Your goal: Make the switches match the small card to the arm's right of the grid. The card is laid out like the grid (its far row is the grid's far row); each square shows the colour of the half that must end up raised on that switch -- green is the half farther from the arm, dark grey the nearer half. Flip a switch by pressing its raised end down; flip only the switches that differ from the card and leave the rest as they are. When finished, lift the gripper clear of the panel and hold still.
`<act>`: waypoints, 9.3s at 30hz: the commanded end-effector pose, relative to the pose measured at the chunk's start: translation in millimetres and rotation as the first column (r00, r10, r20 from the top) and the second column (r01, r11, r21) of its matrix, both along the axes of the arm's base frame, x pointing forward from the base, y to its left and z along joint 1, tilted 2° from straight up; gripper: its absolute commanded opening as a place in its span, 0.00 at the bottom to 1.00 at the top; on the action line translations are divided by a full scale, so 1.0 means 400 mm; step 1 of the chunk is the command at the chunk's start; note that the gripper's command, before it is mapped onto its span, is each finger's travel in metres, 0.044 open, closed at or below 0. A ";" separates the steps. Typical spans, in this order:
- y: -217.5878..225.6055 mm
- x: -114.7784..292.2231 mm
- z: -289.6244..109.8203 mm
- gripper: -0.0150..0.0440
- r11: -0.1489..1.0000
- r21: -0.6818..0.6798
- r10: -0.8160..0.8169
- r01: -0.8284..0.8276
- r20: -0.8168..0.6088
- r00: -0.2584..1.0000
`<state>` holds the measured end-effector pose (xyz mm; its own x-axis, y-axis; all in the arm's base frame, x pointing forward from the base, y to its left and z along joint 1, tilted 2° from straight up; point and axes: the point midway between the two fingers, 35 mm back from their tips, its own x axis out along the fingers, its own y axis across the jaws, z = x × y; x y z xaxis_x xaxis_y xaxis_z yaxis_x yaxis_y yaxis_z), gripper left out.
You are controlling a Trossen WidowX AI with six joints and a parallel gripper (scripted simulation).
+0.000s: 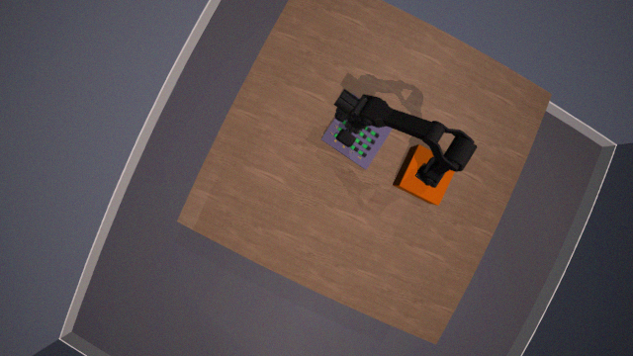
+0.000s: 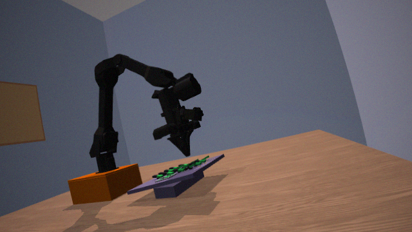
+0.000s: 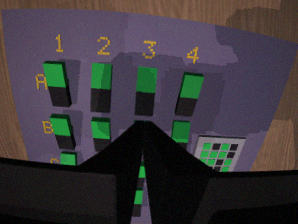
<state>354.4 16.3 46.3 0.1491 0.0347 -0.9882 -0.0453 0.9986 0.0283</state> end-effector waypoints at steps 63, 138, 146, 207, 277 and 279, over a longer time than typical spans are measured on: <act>0.002 0.017 -0.063 0.25 1.000 -0.002 -0.005 0.005 0.020 1.000; -0.077 0.070 -0.046 0.25 1.000 -0.007 -0.004 0.004 -0.030 1.000; -0.077 0.070 -0.047 0.25 1.000 -0.007 -0.004 0.004 -0.030 1.000; 0.139 -0.187 0.071 0.25 1.000 0.003 -0.004 0.004 -0.013 1.000; 0.156 -0.189 -0.086 0.25 1.000 0.004 -0.005 0.005 0.012 1.000; 0.156 -0.189 -0.087 0.25 1.000 0.004 -0.005 0.005 0.012 1.000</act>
